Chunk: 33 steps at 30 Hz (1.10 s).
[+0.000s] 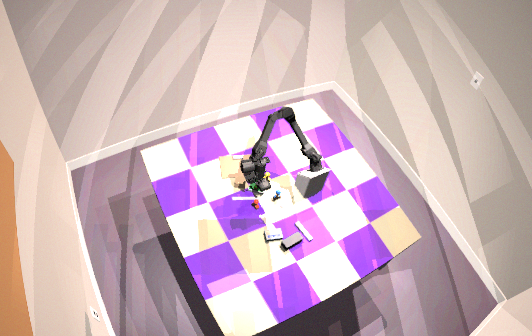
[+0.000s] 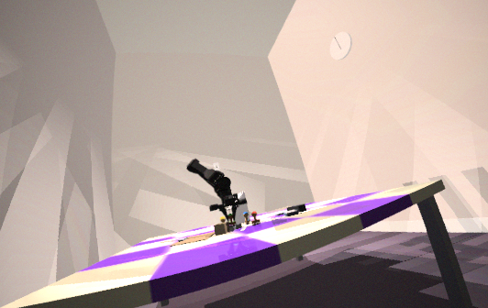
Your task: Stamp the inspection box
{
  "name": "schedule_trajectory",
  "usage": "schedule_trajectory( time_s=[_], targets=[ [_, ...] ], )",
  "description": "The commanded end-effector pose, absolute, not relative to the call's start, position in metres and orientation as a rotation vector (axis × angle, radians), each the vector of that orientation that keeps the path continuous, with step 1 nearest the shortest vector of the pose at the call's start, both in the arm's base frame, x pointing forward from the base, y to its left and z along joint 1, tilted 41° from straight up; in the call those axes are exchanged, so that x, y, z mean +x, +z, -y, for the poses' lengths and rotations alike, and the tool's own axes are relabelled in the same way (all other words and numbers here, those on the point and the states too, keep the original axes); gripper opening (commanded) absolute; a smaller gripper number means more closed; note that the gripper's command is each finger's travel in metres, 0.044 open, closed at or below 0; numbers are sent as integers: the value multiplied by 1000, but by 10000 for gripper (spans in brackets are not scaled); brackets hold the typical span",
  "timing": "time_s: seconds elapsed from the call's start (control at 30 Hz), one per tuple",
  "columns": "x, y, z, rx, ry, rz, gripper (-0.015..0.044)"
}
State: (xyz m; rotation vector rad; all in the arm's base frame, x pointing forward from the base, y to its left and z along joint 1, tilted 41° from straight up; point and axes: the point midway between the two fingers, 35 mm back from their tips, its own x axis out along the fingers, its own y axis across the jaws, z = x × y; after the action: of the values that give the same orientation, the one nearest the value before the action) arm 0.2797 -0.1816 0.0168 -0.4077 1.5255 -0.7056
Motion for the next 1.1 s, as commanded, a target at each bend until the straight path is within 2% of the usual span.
schedule_trajectory(
  time_s=[0.0, 1.07],
  targets=[
    [279, 18, 181, -409, -708, -1529, 0],
    [283, 39, 162, -407, -706, -1529, 0]
  ],
)
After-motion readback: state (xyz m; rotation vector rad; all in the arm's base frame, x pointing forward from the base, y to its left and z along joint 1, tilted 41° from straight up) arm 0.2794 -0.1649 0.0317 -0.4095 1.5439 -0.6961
